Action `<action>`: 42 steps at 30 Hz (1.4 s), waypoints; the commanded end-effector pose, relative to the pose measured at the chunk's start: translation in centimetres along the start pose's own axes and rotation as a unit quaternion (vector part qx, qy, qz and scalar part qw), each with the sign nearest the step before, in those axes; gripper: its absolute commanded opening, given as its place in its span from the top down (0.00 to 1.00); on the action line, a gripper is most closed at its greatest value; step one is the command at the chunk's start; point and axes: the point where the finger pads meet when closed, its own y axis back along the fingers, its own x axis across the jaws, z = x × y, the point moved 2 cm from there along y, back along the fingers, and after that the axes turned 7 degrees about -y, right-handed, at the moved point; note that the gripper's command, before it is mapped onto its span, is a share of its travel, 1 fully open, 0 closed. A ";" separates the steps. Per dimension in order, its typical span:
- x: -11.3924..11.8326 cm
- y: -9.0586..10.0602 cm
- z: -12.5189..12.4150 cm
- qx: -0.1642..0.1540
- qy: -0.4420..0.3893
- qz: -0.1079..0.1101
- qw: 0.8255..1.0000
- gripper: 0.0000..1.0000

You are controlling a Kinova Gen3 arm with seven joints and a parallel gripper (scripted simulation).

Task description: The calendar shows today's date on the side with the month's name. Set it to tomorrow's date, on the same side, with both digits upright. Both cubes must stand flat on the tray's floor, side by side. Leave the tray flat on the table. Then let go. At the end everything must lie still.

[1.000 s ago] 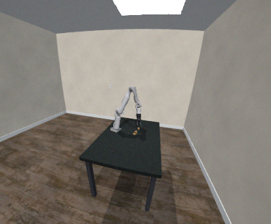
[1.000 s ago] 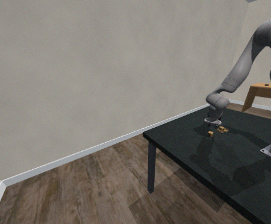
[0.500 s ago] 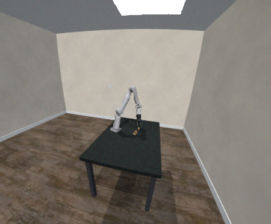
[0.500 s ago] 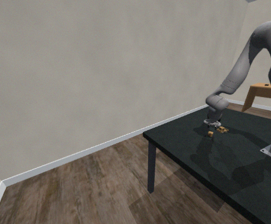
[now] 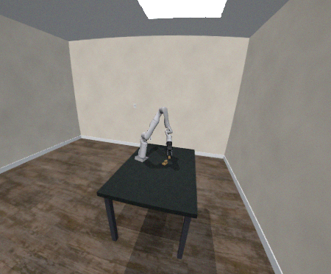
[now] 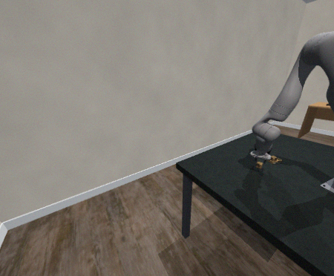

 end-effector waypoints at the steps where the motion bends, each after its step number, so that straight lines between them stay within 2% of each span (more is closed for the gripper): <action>1: -0.2 -0.4 -0.2 -0.002 0.002 -0.002 1.000 0.13; 14: -0.4 -2.0 -1.8 -0.002 0.002 -0.002 1.000 0.13; 42: -0.4 -2.6 -2.4 -0.002 0.002 -0.002 1.000 0.13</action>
